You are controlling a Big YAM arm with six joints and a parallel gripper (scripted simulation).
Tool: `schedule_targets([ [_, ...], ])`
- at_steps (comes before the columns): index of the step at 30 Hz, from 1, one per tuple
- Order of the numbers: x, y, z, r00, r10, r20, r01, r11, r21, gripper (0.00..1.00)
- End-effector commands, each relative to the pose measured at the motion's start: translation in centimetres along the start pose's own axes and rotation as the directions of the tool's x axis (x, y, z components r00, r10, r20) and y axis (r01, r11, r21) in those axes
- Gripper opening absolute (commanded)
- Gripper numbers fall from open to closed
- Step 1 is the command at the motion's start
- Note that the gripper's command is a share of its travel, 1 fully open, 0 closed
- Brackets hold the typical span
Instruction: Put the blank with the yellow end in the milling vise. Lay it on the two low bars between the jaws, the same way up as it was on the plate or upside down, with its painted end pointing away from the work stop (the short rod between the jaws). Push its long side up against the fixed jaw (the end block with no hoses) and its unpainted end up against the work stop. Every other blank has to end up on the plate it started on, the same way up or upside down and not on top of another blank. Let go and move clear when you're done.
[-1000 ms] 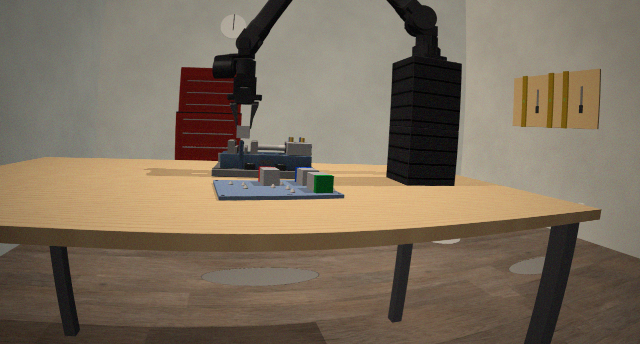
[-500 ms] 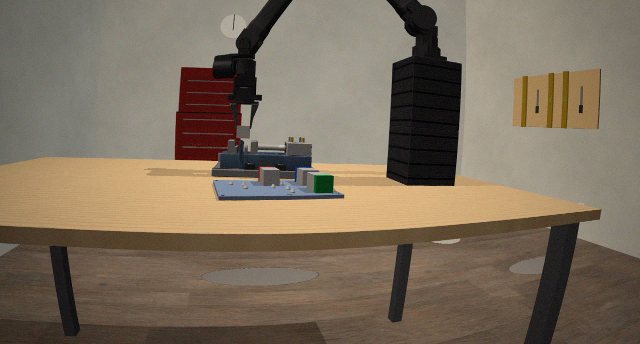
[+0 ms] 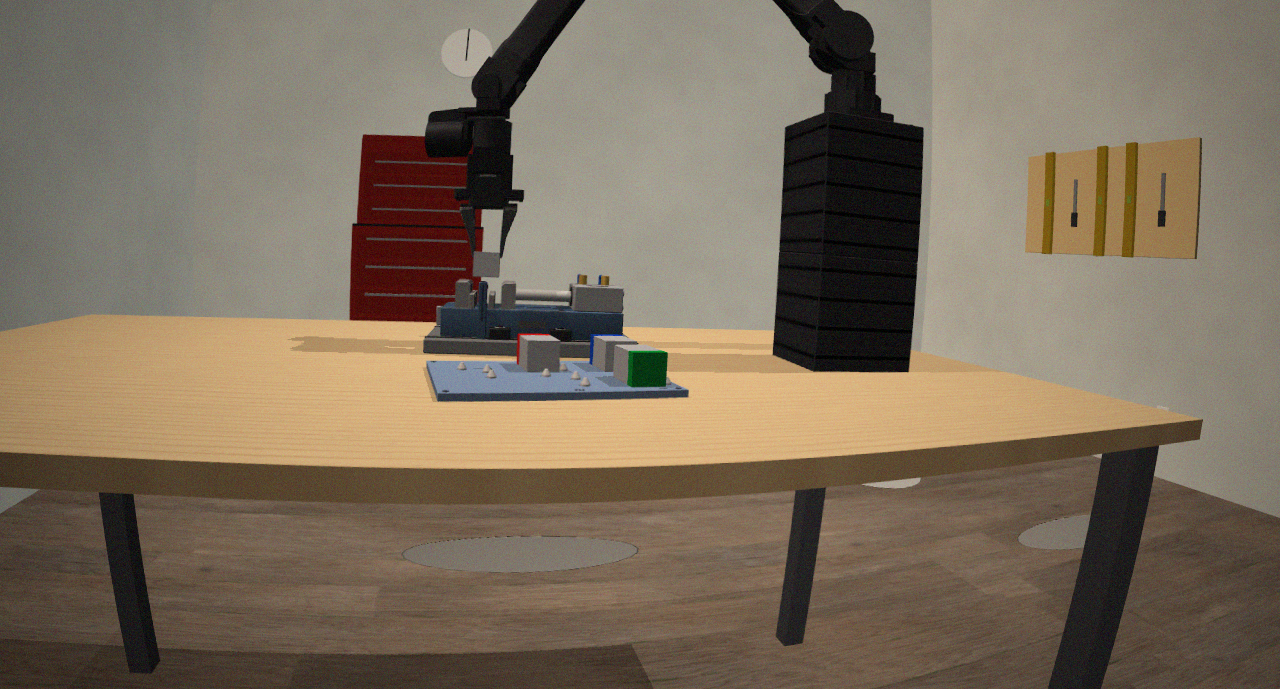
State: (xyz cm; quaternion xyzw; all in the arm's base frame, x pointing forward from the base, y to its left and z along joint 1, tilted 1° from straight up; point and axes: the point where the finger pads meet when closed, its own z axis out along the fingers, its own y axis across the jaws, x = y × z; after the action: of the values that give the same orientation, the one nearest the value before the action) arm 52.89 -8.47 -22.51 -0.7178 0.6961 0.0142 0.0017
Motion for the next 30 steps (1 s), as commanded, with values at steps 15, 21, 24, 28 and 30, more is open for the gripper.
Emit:
schedule_targets([
  [15, 0.11, -3.35, -1.30, 1.000, -0.014, -0.012, 0.015, 0.997, 0.070, 0.00],
  [21, 0.04, -3.34, -1.24, 1.000, -0.015, -0.011, 0.015, 0.998, 0.069, 0.00],
  [24, 0.02, -3.37, -1.27, 1.000, -0.015, -0.012, 0.015, 0.997, 0.070, 0.00],
  [28, -0.03, -3.32, -1.15, 1.000, -0.015, -0.011, 0.016, 0.998, 0.068, 0.00],
  [30, -0.04, -3.34, -1.18, 1.000, -0.015, -0.011, 0.016, 0.998, 0.068, 0.00],
])
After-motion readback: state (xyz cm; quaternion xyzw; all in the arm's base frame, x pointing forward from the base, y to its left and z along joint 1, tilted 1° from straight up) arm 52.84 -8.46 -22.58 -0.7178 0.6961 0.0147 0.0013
